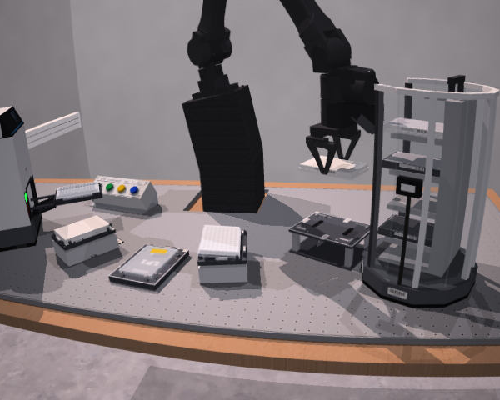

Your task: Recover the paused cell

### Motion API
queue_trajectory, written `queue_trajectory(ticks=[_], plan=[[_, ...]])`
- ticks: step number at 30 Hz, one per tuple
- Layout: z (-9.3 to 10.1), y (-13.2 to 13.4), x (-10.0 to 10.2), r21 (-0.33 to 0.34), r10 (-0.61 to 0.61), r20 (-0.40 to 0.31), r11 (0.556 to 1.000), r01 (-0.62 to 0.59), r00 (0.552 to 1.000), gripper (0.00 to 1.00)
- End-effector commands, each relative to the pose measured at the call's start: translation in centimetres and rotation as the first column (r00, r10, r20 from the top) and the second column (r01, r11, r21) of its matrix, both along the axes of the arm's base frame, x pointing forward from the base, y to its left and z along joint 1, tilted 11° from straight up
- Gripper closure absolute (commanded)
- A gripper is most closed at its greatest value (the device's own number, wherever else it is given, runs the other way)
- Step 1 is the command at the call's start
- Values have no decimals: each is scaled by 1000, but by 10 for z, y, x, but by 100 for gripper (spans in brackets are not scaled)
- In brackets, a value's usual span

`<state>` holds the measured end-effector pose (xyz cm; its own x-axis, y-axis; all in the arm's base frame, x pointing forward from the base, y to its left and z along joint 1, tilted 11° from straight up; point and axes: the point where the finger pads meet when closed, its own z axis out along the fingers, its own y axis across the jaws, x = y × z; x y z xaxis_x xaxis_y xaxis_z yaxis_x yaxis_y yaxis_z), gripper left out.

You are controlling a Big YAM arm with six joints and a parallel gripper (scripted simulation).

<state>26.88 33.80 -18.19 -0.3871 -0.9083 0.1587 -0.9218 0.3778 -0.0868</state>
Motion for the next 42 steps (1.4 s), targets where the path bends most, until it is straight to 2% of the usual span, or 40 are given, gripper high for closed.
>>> queue_trajectory(ticks=[1,13,25,42], plan=[[-8,-2,7,2,-4,4,1000,4,1000,16],[-17,-2,6,2,-3,4,1000,3,1000,16],[-27,7,15,23,-2,19,1000,2,1000,16],[-42,3,15,20,-3,17,1000,2,1000,16]])
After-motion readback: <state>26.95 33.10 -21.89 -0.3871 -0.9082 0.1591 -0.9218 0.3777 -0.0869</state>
